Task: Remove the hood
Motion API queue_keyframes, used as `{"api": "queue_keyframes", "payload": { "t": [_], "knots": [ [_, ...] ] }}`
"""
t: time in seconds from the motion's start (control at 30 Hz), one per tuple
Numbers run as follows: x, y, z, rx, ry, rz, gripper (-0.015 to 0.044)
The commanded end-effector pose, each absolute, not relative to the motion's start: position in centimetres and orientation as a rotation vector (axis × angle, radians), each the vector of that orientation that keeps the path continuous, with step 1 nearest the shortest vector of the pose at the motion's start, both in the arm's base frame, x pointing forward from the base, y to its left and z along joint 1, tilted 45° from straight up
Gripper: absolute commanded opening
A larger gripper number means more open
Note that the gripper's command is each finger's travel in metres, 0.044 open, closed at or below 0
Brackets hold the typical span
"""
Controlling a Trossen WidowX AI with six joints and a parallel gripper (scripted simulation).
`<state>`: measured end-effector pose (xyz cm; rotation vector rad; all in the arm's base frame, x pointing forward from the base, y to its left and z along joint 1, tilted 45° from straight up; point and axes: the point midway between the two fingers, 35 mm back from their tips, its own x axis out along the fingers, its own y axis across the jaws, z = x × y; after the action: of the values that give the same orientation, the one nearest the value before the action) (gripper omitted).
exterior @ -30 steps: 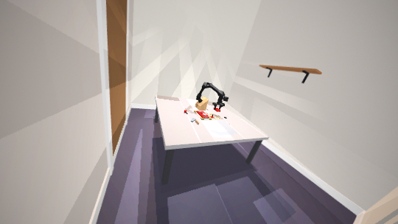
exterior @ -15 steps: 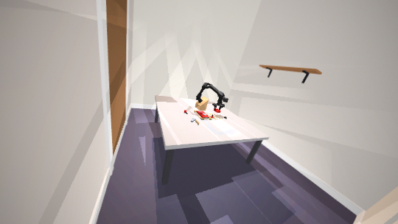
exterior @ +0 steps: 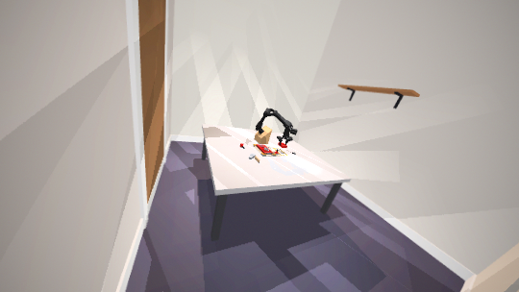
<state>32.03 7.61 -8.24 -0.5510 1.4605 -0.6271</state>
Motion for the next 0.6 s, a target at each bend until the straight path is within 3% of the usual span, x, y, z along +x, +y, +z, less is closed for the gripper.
{"api": "queue_keyframes", "payload": {
  "t": [0.0,0.57],
  "knots": [
    [31.7,7.1,-8.7,-0.565,1.469,-0.629,0.0000],
    [31.7,6.0,-9.8,-0.566,1.469,-0.630,0.0000]
  ]
}}
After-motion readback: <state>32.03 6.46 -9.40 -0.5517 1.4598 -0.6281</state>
